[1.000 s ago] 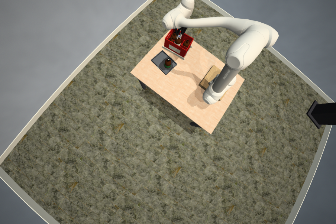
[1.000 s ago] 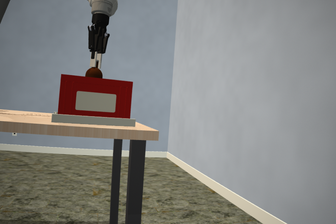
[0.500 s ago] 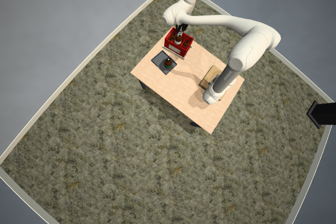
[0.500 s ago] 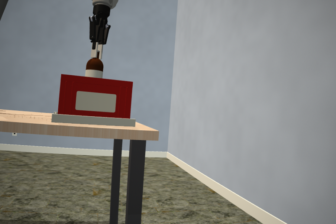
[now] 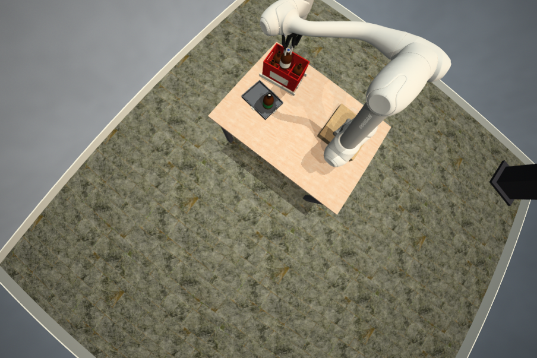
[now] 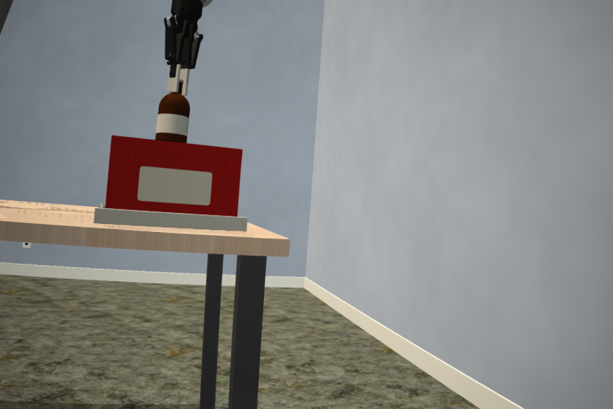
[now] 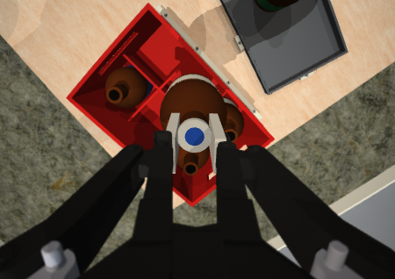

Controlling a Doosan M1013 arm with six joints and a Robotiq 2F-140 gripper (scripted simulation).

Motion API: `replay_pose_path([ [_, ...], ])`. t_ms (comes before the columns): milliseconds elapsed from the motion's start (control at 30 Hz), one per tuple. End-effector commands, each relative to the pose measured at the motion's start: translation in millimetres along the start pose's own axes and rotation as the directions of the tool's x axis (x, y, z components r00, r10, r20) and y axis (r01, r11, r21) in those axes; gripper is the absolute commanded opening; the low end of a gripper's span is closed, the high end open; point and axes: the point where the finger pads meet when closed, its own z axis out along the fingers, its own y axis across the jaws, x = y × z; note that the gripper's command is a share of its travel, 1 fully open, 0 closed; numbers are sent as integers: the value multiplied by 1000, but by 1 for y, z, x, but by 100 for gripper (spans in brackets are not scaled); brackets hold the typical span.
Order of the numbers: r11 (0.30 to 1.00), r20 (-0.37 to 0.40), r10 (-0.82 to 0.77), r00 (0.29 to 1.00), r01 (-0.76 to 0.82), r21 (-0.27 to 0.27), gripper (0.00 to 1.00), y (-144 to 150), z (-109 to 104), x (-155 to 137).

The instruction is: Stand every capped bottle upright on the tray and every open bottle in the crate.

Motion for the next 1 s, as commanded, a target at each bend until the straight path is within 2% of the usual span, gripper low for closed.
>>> replay_pose_path([
  [0,1000,0,0,1000,0,0,0,5,0,-1],
  [967,1000,0,0,1000,0,0,0,78,-3,-10],
])
